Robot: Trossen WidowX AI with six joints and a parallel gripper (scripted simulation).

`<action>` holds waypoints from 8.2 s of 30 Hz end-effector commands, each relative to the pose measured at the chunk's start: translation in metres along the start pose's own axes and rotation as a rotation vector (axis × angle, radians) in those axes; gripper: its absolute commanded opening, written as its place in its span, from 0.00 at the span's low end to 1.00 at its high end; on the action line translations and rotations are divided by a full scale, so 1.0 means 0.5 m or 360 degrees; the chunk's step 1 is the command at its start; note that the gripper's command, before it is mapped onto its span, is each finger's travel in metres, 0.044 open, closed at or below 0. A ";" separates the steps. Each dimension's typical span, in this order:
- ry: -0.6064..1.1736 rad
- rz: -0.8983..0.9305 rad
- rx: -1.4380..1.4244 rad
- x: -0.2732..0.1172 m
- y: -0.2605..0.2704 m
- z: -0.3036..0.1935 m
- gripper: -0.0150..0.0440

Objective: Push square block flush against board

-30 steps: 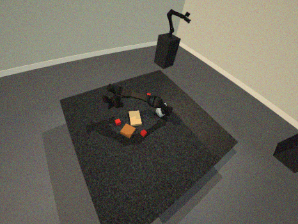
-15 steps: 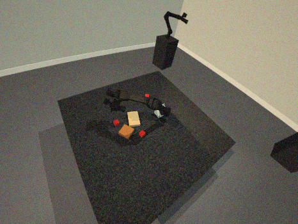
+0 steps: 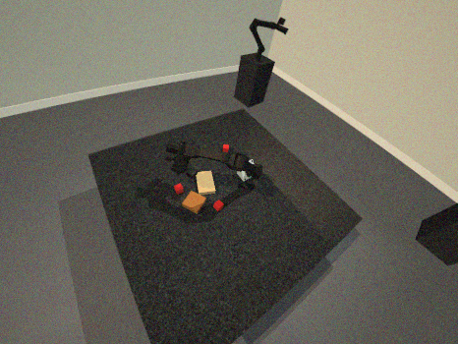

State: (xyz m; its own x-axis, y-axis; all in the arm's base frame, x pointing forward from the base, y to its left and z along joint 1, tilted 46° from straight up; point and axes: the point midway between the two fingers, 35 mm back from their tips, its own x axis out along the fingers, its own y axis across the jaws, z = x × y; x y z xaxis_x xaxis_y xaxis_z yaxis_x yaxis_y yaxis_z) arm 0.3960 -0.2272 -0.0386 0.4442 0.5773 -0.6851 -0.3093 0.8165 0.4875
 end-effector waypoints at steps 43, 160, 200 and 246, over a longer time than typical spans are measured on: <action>0.0554 0.0105 0.1310 0.118 0.164 -0.106 0.25; 0.0556 0.0105 0.1312 0.103 0.195 -0.133 0.25; 0.0568 0.0112 0.1311 -0.101 0.487 -0.237 0.25; 0.0563 0.0115 0.1307 0.030 0.437 -0.201 0.25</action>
State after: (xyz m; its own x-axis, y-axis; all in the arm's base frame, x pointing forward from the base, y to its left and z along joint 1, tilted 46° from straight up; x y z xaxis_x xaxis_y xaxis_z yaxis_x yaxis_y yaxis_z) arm 0.2445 -0.0381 0.0048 0.1171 0.7034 -0.7011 0.4336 0.5989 0.6733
